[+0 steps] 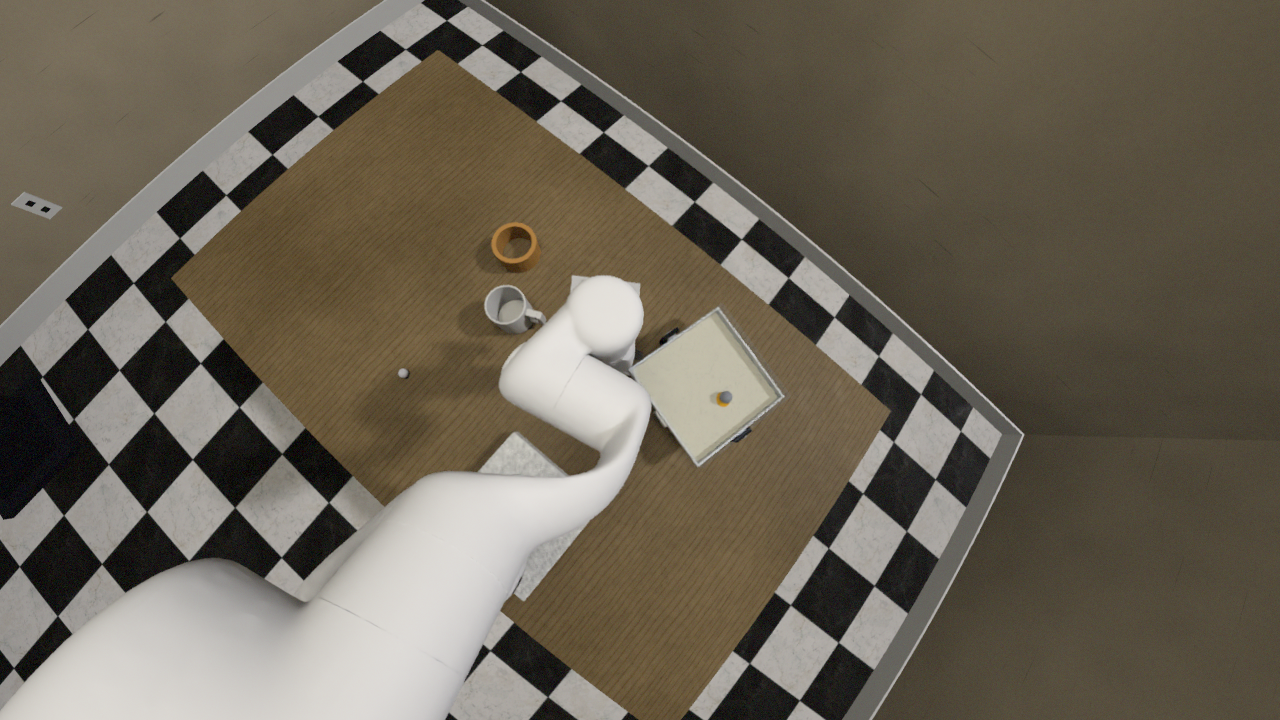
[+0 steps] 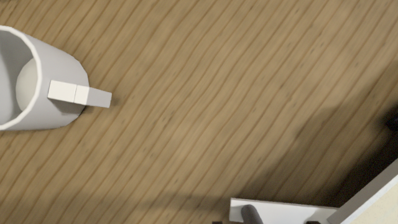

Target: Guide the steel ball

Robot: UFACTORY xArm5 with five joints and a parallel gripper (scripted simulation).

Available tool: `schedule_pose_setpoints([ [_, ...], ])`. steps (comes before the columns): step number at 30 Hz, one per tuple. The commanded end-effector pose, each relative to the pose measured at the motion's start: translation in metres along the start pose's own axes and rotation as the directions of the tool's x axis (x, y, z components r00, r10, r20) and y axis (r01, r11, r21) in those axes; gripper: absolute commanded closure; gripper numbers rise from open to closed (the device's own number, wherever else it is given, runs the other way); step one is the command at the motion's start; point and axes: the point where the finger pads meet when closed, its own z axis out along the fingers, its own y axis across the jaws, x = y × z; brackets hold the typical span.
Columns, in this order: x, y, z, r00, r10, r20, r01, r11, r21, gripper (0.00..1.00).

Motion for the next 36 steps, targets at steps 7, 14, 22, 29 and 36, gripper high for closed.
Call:
schedule_pose_setpoints([
  [7, -0.0010, 0.0001, 0.0007, 1.000, -0.004, 0.001, 0.004, 1.000, 0.000, 1.00],
  [14, -0.0001, 0.0002, 0.0007, 1.000, 0.002, 0.001, -0.002, 1.000, 0.000, 1.00],
  [22, 0.0009, 0.0004, 0.0004, 1.000, 0.010, 0.000, -0.010, 1.000, 0.000, 1.00],
  [29, 0.0014, 0.0006, 0.0001, 1.000, 0.016, 0.000, -0.016, 1.000, -0.001, 1.00],
  [36, 0.0011, 0.0006, 0.0001, 1.000, 0.017, 0.000, -0.017, 1.000, -0.001, 1.00],
])
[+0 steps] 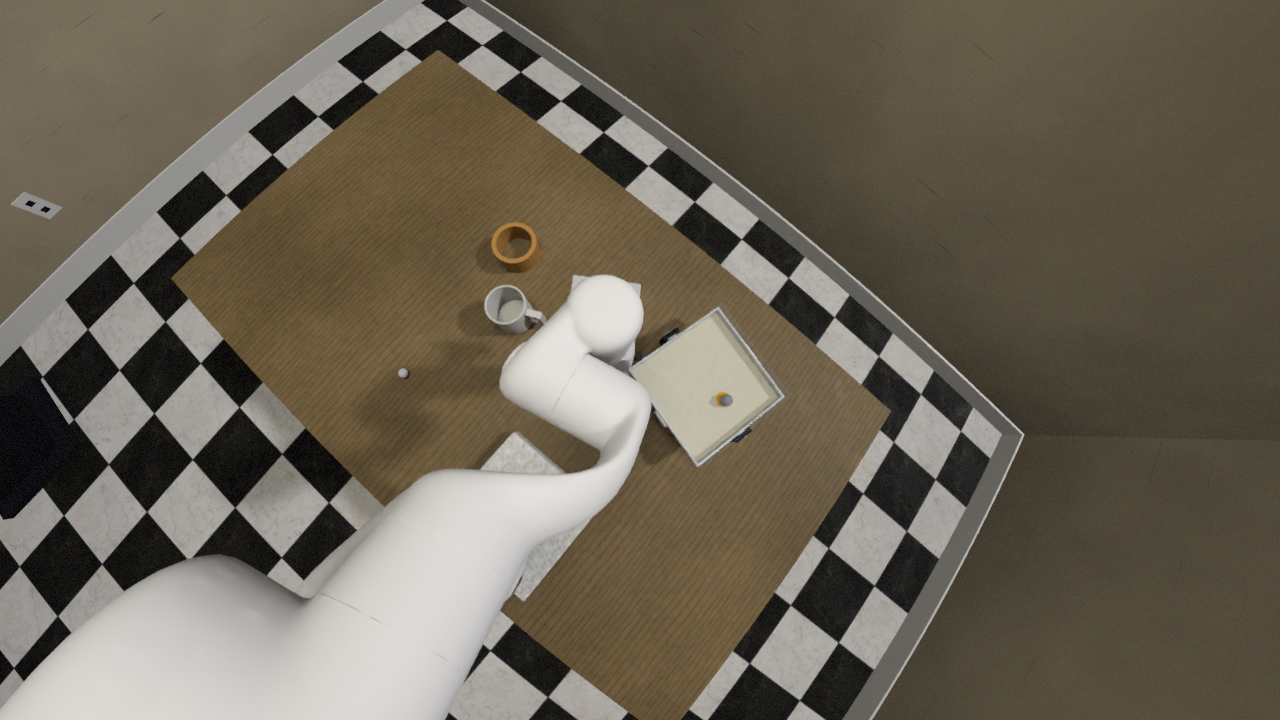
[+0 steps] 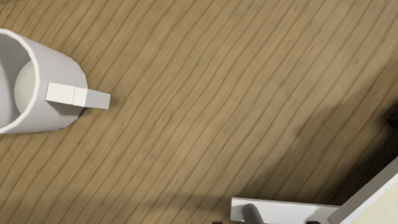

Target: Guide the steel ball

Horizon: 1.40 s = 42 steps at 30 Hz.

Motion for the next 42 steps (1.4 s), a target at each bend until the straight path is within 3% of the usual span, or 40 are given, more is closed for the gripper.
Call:
schedule_pose_setpoints([
  [1, 0.0010, 0.0010, -0.0013, 1.000, 0.001, -0.004, -0.001, 1.000, -0.002, 1.00],
  [42, 0.0001, 0.0002, 0.0006, 1.000, 0.005, -0.004, -0.005, 1.000, -0.002, 1.00],
])
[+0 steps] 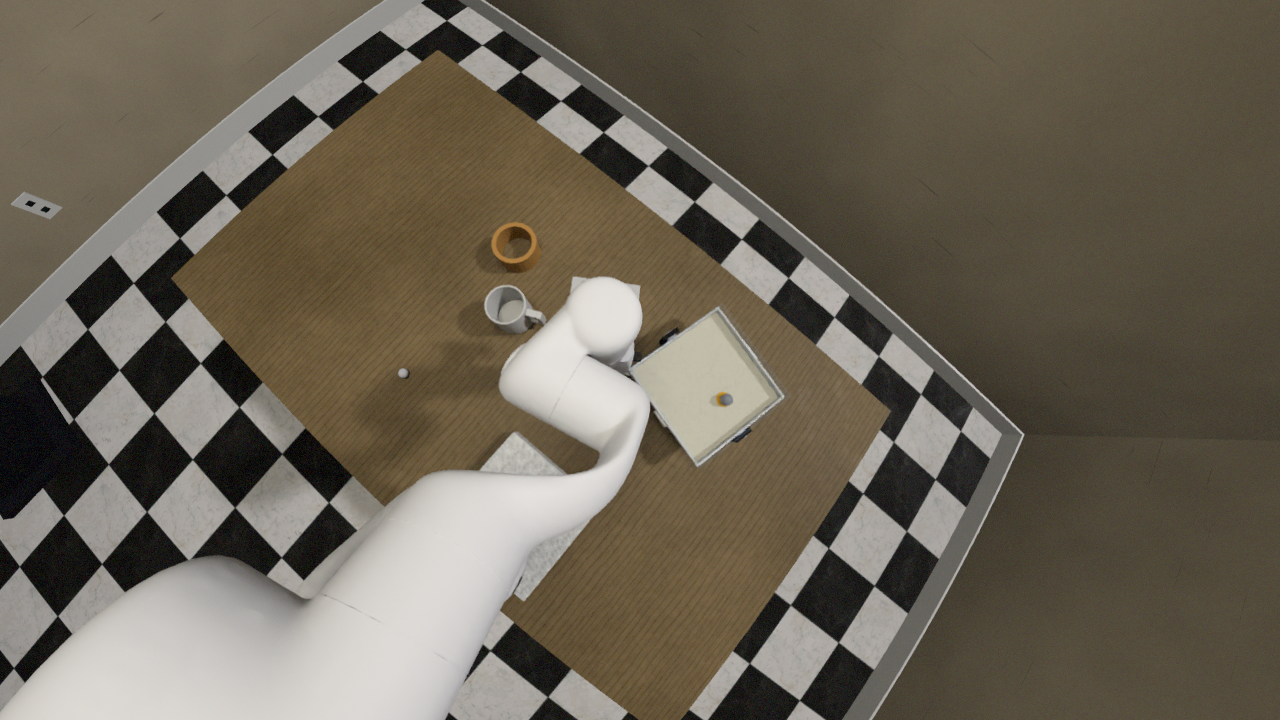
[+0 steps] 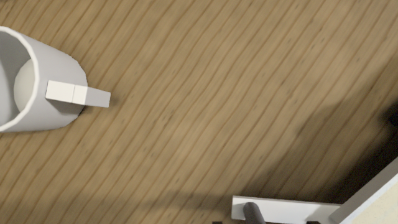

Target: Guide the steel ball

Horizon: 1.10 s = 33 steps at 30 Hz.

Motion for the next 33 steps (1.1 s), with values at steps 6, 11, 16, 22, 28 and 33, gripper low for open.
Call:
schedule_pose_setpoints([
  [6, 0.0020, 0.0009, -0.0010, 1.000, 0.012, -0.005, -0.012, 1.000, -0.002, 1.00],
  [11, 0.0023, 0.0011, -0.0014, 1.000, 0.018, -0.005, -0.018, 1.000, -0.003, 1.00],
  [16, 0.0024, 0.0012, -0.0018, 1.000, 0.019, -0.005, -0.019, 1.000, -0.003, 1.00],
  [22, 0.0023, 0.0014, -0.0024, 1.000, 0.016, -0.005, -0.016, 1.000, -0.003, 1.00],
  [28, 0.0019, 0.0015, -0.0026, 1.000, 0.009, -0.004, -0.009, 1.000, -0.002, 1.00],
  [33, 0.0016, 0.0015, -0.0026, 1.000, 0.004, -0.004, -0.004, 1.000, -0.002, 1.00],
])
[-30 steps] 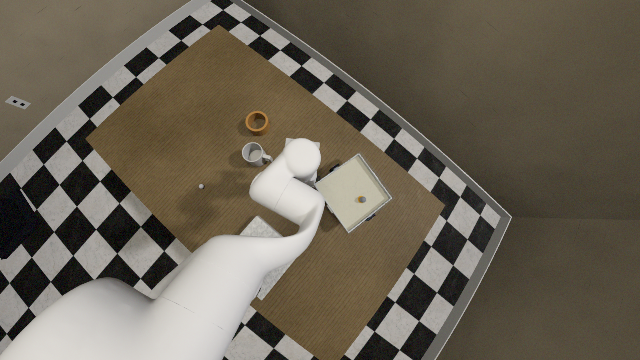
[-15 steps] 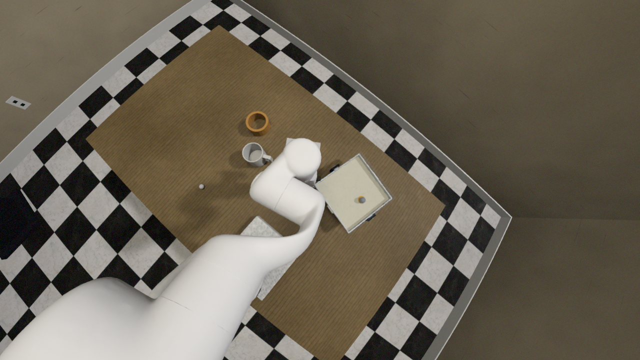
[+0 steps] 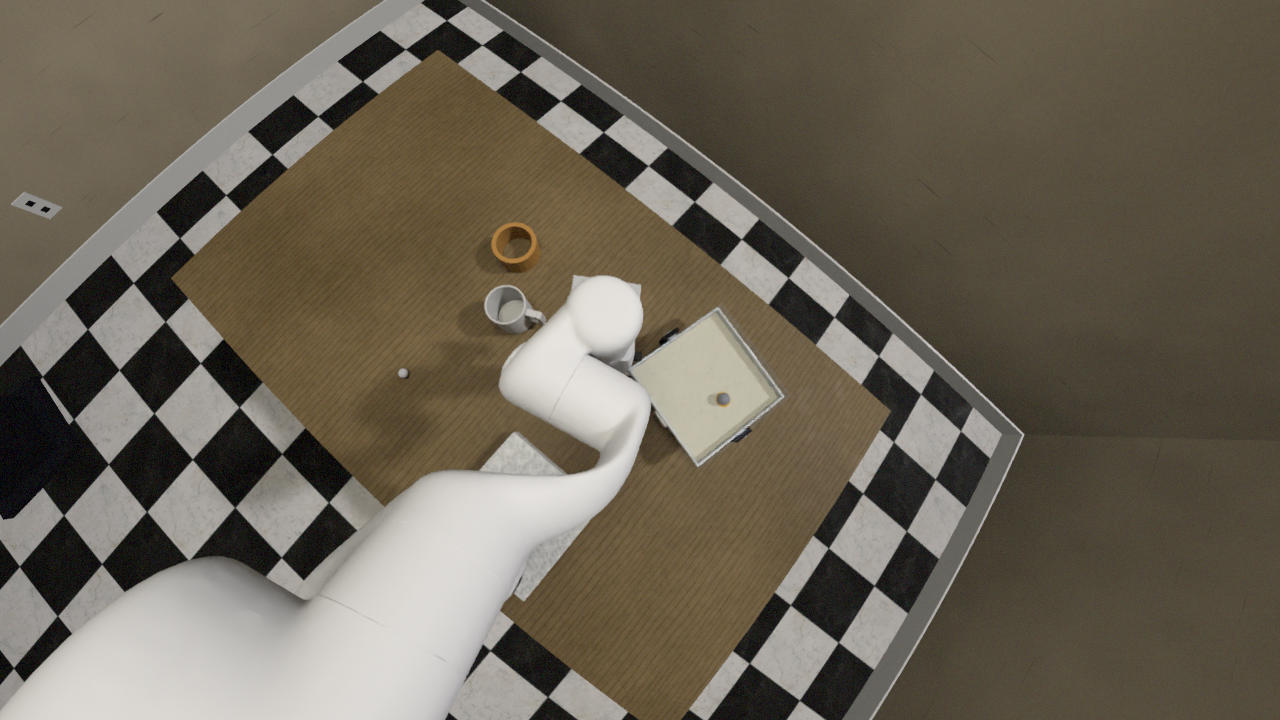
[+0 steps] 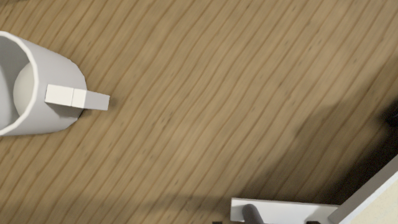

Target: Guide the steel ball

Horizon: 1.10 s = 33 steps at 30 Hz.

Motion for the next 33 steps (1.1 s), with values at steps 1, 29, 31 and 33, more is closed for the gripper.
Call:
schedule_pose_setpoints([
  [1, 0.0001, 0.0007, -0.0008, 1.000, -0.006, -0.002, 0.006, 1.000, -0.001, 1.00],
  [29, 0.0005, 0.0008, -0.0007, 1.000, -0.015, -0.001, 0.015, 1.000, -0.001, 1.00],
  [31, 0.0005, 0.0008, -0.0007, 1.000, -0.015, -0.001, 0.015, 1.000, -0.001, 1.00],
  [33, 0.0007, 0.0008, -0.0007, 1.000, -0.014, -0.001, 0.014, 1.000, -0.001, 1.00],
])
